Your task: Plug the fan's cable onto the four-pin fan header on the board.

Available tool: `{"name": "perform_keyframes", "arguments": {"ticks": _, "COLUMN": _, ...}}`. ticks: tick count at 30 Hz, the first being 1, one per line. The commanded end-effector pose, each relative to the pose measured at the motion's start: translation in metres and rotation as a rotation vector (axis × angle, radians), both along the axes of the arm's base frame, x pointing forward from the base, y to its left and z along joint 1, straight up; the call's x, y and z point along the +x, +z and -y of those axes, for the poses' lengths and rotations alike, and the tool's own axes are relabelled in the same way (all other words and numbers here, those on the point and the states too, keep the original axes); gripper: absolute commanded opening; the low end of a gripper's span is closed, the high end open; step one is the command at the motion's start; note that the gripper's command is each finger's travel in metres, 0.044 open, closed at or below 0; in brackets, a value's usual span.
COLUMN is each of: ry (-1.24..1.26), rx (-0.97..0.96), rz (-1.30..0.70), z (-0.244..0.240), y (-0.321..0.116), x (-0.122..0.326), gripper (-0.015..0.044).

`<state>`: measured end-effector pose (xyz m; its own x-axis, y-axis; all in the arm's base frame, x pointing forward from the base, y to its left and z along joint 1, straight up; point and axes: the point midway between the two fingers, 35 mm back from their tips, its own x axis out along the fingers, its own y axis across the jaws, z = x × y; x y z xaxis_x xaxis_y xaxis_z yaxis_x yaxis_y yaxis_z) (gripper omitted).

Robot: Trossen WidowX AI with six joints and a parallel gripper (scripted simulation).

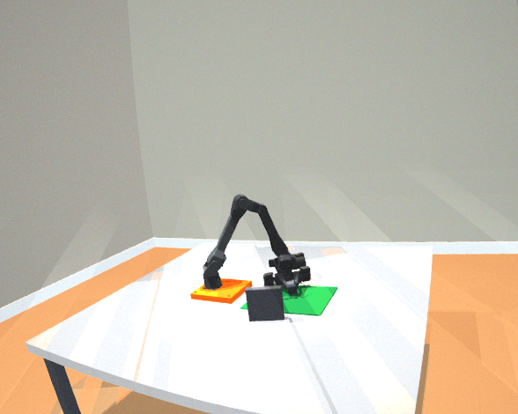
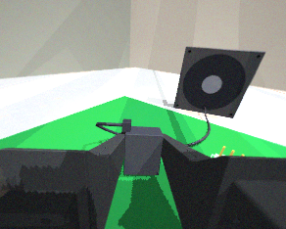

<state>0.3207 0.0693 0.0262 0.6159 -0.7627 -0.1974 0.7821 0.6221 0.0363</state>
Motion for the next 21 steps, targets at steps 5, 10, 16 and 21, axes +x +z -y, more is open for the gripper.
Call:
{"name": "perform_keyframes", "arguments": {"ticks": 5, "ry": 0.0, "rx": -0.001, "rz": -0.001, "z": 0.0, "y": 0.0003, "x": 0.0, "gripper": 0.0}}
{"name": "perform_keyframes", "arguments": {"ticks": 10, "ry": 0.0, "rx": -0.001, "rz": -0.001, "z": 0.0, "y": 0.0003, "x": 0.0, "gripper": 0.0}}
{"name": "perform_keyframes", "arguments": {"ticks": 16, "ry": 0.0, "rx": 0.0, "rz": 0.0, "z": 0.0, "y": 0.0, "x": 0.0, "gripper": 0.0105}}
{"name": "perform_keyframes", "arguments": {"ticks": 21, "ry": 0.0, "rx": 0.0, "rz": 0.0, "z": 0.0, "y": 0.0, "x": 0.0, "gripper": 0.0205}}
